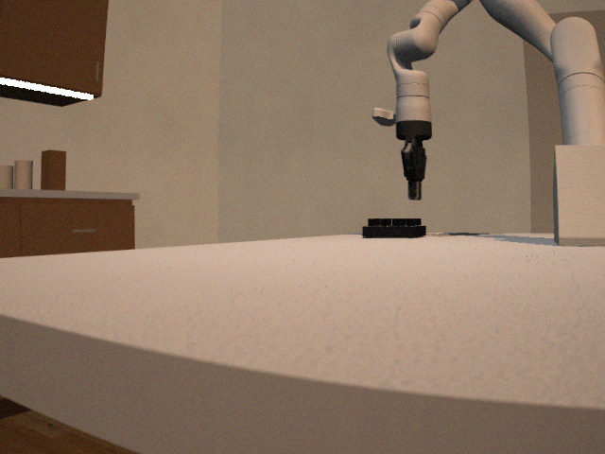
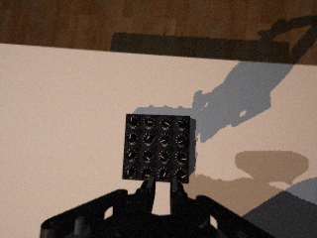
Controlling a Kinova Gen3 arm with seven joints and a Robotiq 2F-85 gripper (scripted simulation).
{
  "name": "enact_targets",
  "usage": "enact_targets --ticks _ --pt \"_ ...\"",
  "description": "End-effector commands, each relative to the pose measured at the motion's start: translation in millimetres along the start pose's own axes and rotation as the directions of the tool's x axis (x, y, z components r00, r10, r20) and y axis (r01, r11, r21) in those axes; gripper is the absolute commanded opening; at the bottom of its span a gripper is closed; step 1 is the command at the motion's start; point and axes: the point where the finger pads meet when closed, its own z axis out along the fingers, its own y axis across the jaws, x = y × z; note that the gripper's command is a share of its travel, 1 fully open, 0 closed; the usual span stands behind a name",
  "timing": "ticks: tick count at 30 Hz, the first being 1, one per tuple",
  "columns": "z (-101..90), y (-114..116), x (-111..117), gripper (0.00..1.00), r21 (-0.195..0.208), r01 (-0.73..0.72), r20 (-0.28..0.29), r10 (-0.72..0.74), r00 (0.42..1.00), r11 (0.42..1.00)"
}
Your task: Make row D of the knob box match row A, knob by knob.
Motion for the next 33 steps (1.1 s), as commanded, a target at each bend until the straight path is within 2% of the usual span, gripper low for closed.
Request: enact_targets --ticks 1,21,33 --pt "4.2 -1 -1 0.19 0.001 0.002 0.004 -0.002 1.0 1.0" --pt "26.4 -1 -1 0.19 0.001 0.002 0.004 -0.002 1.0 1.0" --pt "31.8 -1 -1 0.19 0.001 0.002 0.004 -0.002 1.0 1.0"
